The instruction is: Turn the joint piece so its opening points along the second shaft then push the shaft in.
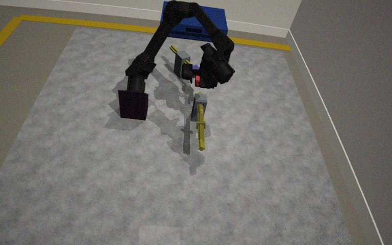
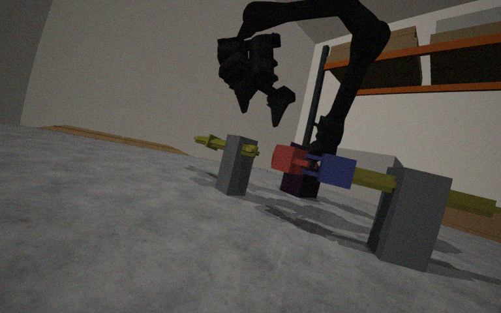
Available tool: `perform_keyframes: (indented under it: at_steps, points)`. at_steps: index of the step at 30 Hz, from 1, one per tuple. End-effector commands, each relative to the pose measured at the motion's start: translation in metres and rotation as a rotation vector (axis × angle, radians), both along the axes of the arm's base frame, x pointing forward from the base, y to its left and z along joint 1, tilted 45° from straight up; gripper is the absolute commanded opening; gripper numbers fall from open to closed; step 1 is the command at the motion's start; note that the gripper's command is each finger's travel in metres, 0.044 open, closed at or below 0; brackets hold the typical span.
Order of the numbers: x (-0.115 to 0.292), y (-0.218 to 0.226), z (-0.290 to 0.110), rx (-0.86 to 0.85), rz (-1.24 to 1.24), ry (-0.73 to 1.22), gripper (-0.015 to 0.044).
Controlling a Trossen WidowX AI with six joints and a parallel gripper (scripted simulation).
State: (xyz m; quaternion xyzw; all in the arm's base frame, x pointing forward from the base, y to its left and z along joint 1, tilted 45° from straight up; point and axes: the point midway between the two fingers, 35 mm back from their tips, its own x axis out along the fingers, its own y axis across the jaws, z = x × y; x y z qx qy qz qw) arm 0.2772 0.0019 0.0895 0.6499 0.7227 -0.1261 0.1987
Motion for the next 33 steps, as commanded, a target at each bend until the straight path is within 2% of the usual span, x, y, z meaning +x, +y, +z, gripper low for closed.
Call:
perform_keyframes:
  at_steps: [1, 7, 33]
  points:
    - [0.000, 0.000, 0.000, 0.008, -0.017, 0.020, 0.0440]
    - [0.001, -0.002, -0.002, 0.005, -0.007, 0.000, 0.0440]
    - [0.026, -0.090, -0.085, -0.119, 0.444, -0.746, 0.0440]
